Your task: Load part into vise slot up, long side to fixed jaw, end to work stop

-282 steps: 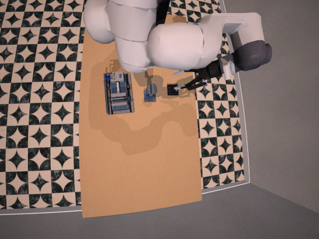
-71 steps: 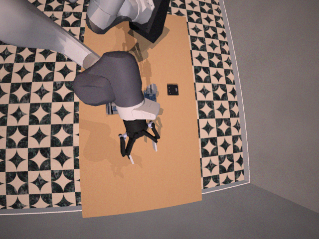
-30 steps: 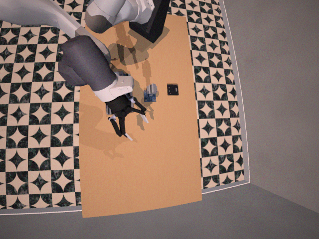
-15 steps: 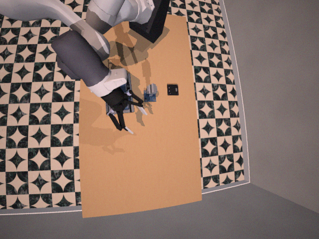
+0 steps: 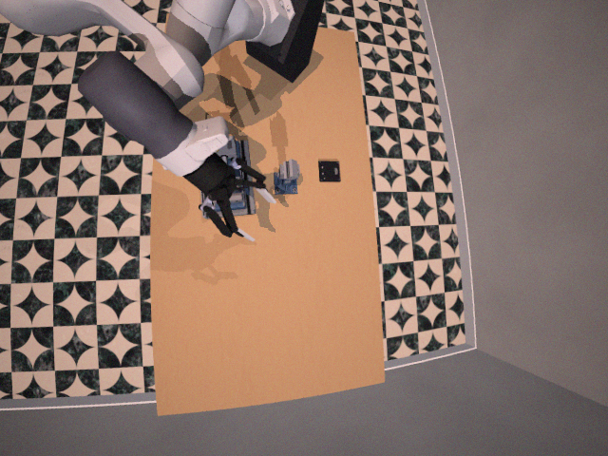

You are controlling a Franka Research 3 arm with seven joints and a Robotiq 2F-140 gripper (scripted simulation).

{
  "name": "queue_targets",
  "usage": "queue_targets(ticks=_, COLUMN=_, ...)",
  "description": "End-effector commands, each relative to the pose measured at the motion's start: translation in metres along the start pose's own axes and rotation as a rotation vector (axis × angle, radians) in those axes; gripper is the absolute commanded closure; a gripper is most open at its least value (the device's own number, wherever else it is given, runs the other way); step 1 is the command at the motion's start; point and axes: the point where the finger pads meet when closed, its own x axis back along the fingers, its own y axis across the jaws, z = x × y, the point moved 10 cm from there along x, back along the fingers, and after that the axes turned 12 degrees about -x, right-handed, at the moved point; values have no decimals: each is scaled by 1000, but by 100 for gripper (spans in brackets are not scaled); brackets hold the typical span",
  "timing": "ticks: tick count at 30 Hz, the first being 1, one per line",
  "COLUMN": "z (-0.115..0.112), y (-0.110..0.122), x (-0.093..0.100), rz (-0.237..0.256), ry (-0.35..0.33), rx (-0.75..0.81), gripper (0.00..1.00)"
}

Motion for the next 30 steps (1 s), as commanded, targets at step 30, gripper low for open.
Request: queue_targets(ticks=30, z=-75, y=-53, x=45, rz=341, ry=-2, rx=299, gripper=24)
